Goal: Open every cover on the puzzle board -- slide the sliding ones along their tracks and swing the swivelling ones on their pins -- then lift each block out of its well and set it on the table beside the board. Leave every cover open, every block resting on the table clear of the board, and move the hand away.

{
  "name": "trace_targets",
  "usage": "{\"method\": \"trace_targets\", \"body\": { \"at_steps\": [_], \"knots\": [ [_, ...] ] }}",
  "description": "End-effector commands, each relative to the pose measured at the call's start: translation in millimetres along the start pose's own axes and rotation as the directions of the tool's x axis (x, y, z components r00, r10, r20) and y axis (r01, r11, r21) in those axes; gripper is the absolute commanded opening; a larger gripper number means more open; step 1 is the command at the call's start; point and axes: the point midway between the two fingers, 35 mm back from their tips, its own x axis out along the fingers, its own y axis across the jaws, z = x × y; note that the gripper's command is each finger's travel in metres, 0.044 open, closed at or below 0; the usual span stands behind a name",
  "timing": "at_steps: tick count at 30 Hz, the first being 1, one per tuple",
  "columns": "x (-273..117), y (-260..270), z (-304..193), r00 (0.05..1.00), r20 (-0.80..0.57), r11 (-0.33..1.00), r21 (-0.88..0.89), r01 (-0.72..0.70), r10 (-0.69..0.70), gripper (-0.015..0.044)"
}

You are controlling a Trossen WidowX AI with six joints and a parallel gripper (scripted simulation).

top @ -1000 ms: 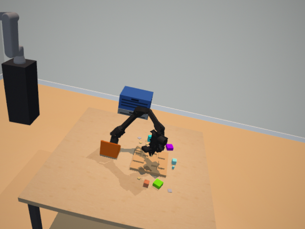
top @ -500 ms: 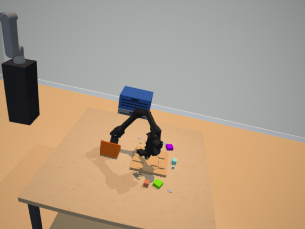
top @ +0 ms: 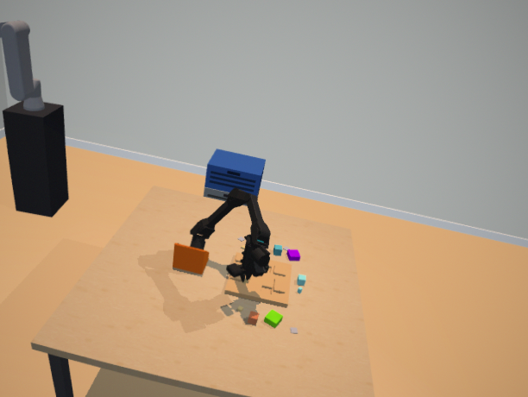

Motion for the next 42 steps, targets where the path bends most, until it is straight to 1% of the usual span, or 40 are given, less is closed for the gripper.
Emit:
{"method": "trace_targets", "body": {
  "at_steps": [1,16,21,42],
  "knots": [
    [5,-19,2,1.000,-0.010,1.000,-0.005,0.000,0.000,0.0080],
    [14,-73,0,0.999,-0.028,1.000,-0.012,-0.016,0.016,0.0080],
    [16,-74,0,0.999,-0.028,1.000,-0.012,-0.017,0.016,0.0080],
    [51,-73,3,0.999,-0.027,1.000,-0.013,-0.017,0.017,0.0080]
  ]
}}
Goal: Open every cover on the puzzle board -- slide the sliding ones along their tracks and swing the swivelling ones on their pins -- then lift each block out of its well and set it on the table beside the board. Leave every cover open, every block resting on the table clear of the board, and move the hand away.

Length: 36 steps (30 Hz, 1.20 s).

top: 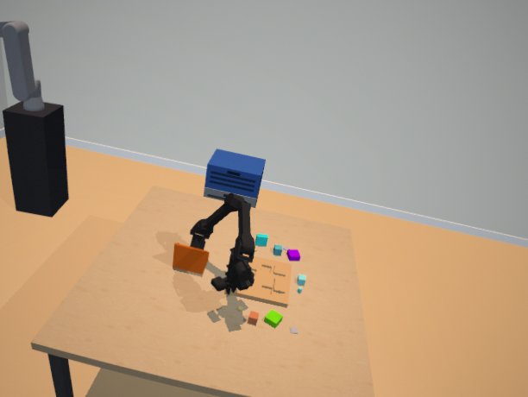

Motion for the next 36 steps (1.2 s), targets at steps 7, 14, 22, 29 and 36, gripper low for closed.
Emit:
{"method": "trace_targets", "body": {
  "at_steps": [7,14,22,29,36],
  "knots": [
    [23,1,-2,1.000,-0.015,1.000,0.008,-0.006,0.006,0.0080],
    [34,1,-2,1.000,-0.015,1.000,0.008,-0.006,0.007,0.0080],
    [48,1,-3,1.000,-0.015,1.000,0.008,-0.007,0.007,0.0080],
    [59,1,-4,1.000,-0.015,1.000,0.008,-0.008,0.008,0.0080],
    [70,2,-6,1.000,-0.016,1.000,0.007,-0.008,0.008,0.0080]
  ]
}}
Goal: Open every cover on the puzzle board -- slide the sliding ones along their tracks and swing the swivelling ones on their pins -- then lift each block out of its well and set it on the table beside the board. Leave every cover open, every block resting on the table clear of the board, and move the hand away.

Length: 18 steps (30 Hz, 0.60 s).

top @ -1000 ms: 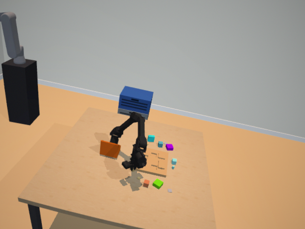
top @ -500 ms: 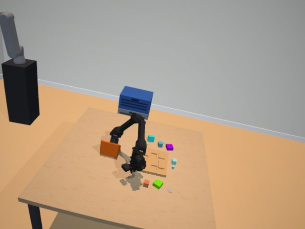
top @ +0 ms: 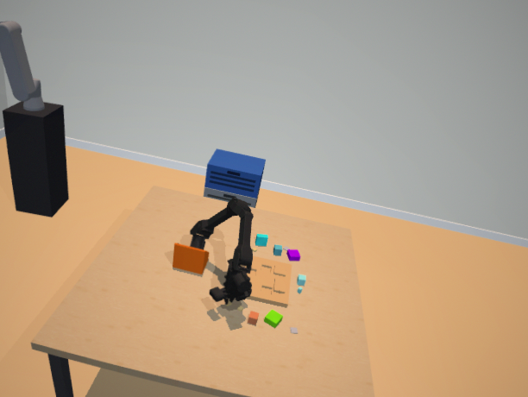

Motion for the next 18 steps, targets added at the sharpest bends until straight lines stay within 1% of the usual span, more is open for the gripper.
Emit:
{"method": "trace_targets", "body": {
  "at_steps": [1,8,17,18],
  "knots": [
    [12,0,-5,1.000,-0.015,1.000,0.009,-0.005,0.005,0.0080],
    [22,1,-6,1.000,-0.015,1.000,0.008,-0.006,0.006,0.0080],
    [22,1,-7,1.000,-0.015,1.000,0.008,-0.006,0.006,0.0080],
    [19,0,-5,1.000,-0.009,1.000,0.001,-0.002,0.002,0.0106]
  ]
}}
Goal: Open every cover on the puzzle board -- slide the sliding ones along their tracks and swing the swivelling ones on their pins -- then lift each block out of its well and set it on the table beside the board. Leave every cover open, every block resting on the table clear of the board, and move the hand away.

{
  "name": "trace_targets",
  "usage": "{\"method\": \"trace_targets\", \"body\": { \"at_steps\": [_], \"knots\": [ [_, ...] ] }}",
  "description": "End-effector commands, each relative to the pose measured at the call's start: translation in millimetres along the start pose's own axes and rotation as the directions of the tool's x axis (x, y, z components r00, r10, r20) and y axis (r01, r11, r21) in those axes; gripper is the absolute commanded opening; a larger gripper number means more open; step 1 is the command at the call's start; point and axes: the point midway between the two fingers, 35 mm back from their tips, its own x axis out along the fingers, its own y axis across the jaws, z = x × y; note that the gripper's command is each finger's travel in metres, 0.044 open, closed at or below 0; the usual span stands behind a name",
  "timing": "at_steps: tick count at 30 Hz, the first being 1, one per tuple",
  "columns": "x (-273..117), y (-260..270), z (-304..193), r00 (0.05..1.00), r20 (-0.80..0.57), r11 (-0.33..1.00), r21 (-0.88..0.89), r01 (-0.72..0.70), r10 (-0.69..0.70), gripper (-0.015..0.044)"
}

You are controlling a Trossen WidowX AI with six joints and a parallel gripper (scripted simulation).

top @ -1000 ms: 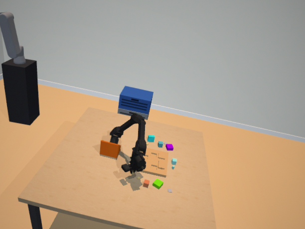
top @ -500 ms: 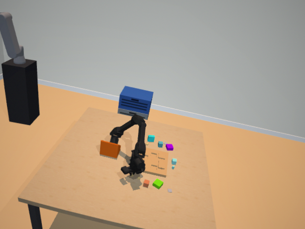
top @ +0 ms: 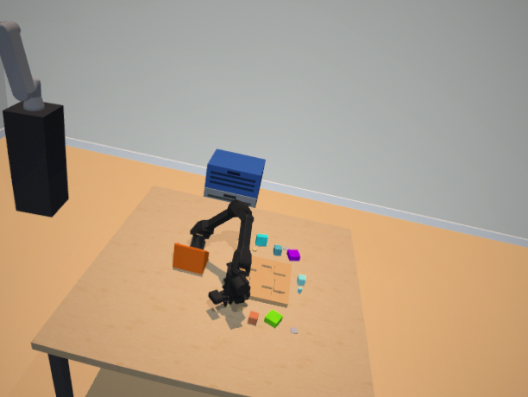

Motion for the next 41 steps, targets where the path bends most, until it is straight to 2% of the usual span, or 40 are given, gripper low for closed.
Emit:
{"method": "trace_targets", "body": {
  "at_steps": [1,13,41],
  "knots": [
    [0,0,0,1.000,0.001,1.000,0.000,0.000,0.000,0.0133],
    [-2,0,0,1.000,0.000,1.000,0.000,0.000,0.000,0.0440],
    [-83,-4,2,1.000,0.022,1.000,-0.002,0.010,-0.010,0.0440]
  ]
}}
